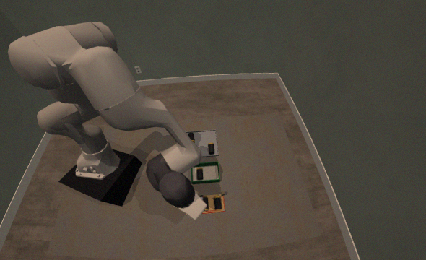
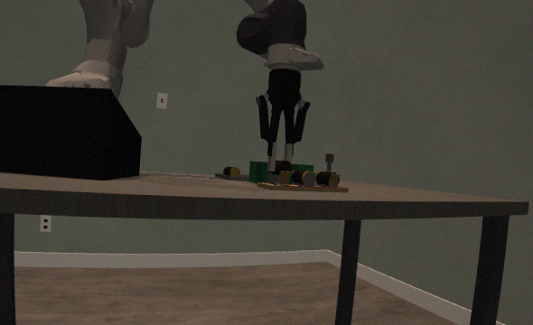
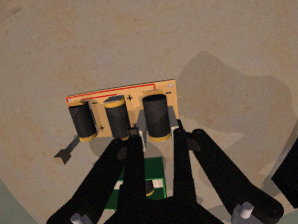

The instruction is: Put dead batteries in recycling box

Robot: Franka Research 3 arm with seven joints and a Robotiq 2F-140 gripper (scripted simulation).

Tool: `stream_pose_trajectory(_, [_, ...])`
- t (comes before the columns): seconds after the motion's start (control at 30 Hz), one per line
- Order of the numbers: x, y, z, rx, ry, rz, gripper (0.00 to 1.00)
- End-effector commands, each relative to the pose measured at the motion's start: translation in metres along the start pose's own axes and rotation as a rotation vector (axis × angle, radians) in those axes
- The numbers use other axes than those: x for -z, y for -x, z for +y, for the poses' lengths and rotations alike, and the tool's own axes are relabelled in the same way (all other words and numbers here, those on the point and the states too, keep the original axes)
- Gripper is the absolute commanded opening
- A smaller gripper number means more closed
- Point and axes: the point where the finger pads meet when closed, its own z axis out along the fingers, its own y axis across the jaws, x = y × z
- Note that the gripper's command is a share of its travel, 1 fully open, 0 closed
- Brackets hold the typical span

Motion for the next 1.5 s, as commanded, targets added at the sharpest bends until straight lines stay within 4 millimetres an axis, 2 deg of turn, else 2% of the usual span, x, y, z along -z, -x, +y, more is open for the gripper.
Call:
stream_pose_trajectory(0.0, [0.017, -0.001, 0.001, -0.007, 0.002, -0.004, 0.16])
stream_pose_trajectory(0.4, [0.029, -0.001, 0.001, -0.007, 0.002, -0.004, 0.16])
stream_pose_trajectory(0.53, [0.073, -0.001, 0.001, -0.007, 0.002, -0.004, 0.16])
stream_pose_trajectory(0.6, [0.086, -0.001, 0.001, -0.007, 0.002, -0.004, 0.16])
stream_pose_trajectory(1.47, [0.087, 0.000, 0.000, -0.023, 0.002, -0.004, 0.16])
